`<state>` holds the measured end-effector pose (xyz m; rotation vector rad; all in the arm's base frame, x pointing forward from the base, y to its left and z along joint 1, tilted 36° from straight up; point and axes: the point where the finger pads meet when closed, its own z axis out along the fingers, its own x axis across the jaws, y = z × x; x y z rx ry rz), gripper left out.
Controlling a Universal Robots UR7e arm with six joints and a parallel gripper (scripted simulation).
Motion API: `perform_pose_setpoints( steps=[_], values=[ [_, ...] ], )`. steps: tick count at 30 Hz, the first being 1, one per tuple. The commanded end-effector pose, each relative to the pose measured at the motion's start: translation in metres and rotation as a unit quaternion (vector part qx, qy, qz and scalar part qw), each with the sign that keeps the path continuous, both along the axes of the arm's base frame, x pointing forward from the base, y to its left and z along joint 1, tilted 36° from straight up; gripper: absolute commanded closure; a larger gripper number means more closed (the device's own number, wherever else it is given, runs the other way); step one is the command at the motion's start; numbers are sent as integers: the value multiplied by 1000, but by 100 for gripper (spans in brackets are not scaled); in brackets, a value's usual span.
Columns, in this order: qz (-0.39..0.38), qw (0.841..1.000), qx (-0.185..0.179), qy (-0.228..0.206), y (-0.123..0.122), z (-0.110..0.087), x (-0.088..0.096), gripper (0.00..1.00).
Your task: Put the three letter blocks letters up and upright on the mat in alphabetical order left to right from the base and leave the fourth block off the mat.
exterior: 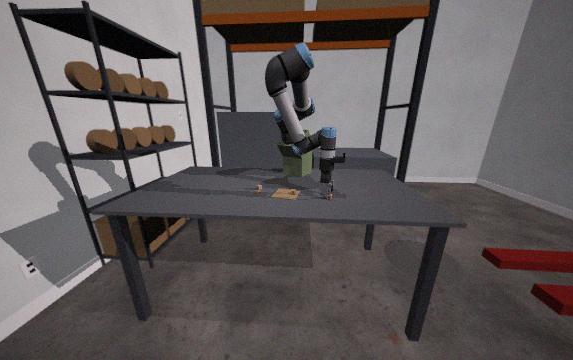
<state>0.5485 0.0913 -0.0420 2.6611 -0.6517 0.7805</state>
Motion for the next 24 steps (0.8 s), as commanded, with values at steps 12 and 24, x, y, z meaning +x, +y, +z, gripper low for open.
perform_pose_setpoints(
  steps=[12, 24],
  values=[
    [0, 1000, 0, -1, -1, 1, 2, 0],
    [-1, 1000, 0, -1, -1, 0, 2, 0]
  ],
)
